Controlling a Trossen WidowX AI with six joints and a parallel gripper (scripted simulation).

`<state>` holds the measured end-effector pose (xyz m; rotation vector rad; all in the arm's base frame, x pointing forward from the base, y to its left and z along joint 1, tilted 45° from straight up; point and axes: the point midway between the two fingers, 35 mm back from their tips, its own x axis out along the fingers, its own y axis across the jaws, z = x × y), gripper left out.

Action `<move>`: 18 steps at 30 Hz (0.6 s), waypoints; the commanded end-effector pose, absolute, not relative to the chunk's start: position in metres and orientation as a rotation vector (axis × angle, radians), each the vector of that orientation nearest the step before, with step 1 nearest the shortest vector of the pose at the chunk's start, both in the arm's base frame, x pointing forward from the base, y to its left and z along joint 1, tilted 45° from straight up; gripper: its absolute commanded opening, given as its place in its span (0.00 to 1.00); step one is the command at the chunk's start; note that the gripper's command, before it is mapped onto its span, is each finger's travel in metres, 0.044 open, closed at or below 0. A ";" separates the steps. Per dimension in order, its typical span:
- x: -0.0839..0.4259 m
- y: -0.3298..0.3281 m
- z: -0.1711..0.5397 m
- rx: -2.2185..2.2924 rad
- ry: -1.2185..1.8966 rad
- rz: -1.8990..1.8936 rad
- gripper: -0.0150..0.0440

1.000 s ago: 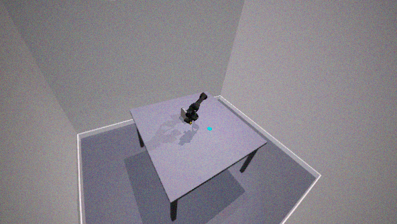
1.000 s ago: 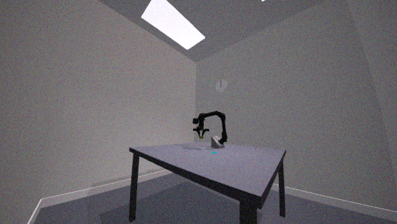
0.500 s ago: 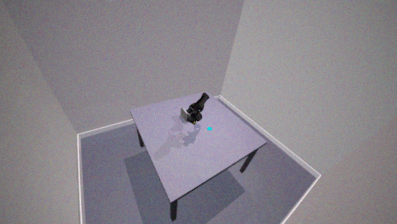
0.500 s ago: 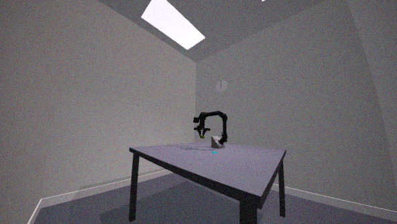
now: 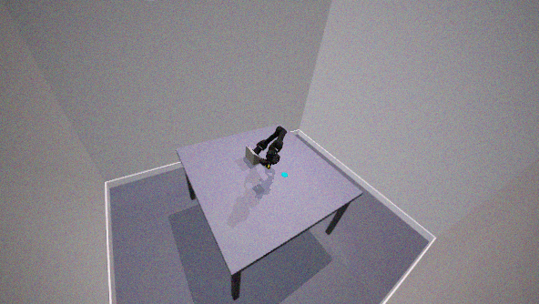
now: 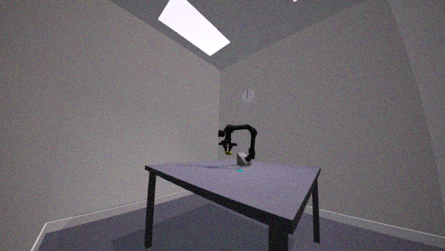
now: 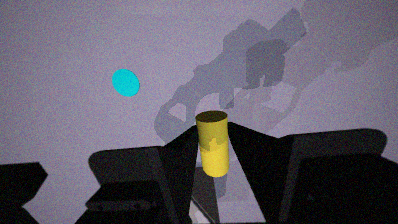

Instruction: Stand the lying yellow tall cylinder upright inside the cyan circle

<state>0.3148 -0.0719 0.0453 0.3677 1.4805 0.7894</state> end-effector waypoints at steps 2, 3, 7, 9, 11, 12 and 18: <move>0.321 -0.061 0.057 0.405 1.497 0.758 0.43; 0.322 -0.059 0.059 0.412 1.500 0.752 0.43; 0.325 -0.050 0.067 0.438 1.514 0.727 0.43; 0.327 -0.046 0.072 0.451 1.520 0.715 0.43; 0.328 -0.042 0.076 0.464 1.526 0.704 0.43; 0.329 -0.040 0.078 0.471 1.530 0.698 0.43; 0.333 -0.027 0.091 0.511 1.548 0.663 0.43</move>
